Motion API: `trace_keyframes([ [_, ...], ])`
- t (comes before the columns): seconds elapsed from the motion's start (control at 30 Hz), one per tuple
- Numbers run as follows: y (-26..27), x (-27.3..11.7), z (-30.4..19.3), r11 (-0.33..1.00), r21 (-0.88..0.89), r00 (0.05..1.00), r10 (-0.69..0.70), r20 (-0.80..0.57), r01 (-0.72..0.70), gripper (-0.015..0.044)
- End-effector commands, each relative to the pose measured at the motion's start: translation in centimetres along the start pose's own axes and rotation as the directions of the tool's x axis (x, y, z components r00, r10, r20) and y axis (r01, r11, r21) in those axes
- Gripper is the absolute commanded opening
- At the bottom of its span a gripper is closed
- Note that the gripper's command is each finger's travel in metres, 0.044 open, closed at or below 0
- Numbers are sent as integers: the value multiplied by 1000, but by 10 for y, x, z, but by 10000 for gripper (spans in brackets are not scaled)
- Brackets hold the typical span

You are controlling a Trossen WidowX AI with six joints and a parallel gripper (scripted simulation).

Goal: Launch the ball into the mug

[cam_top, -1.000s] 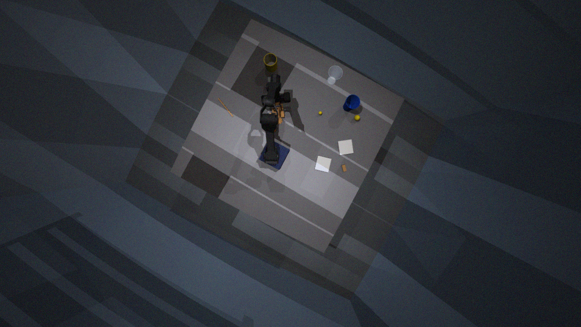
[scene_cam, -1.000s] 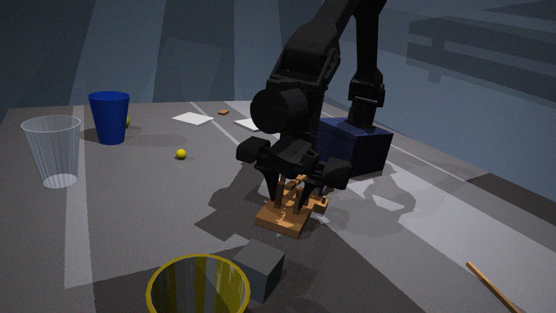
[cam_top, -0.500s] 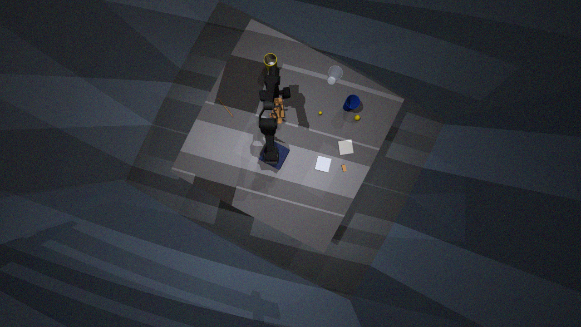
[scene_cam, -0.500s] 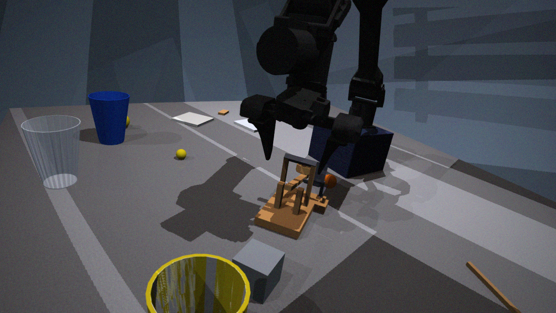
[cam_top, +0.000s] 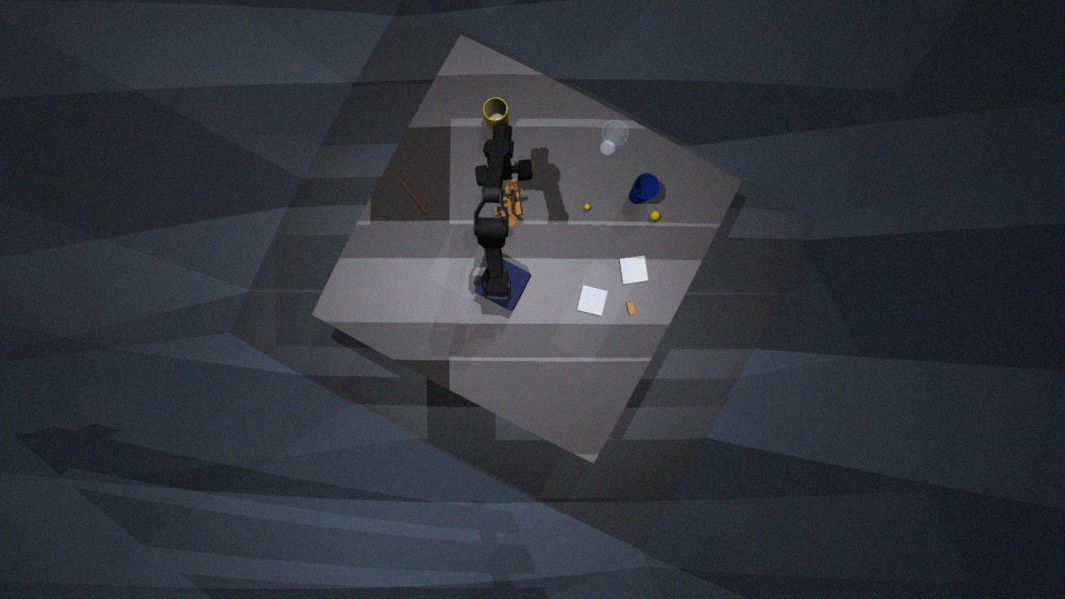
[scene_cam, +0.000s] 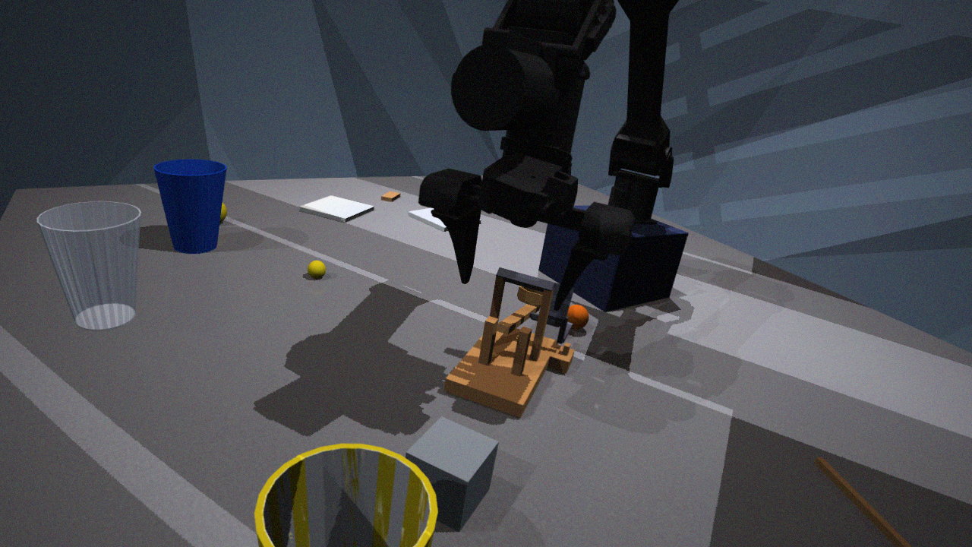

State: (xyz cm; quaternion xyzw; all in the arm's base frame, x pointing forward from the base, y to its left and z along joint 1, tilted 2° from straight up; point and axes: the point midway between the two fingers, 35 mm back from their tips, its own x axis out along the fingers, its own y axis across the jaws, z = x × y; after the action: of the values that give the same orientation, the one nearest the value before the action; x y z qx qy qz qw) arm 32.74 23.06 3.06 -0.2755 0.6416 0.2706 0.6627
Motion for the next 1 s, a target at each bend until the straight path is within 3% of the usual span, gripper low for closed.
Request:
trace_keyframes([
  [0.0,0,21,-5,1000,4,1000,0,-25,0,440],
  [0.97,0,63,-6,1000,4,1000,0,-25,0,440],
])
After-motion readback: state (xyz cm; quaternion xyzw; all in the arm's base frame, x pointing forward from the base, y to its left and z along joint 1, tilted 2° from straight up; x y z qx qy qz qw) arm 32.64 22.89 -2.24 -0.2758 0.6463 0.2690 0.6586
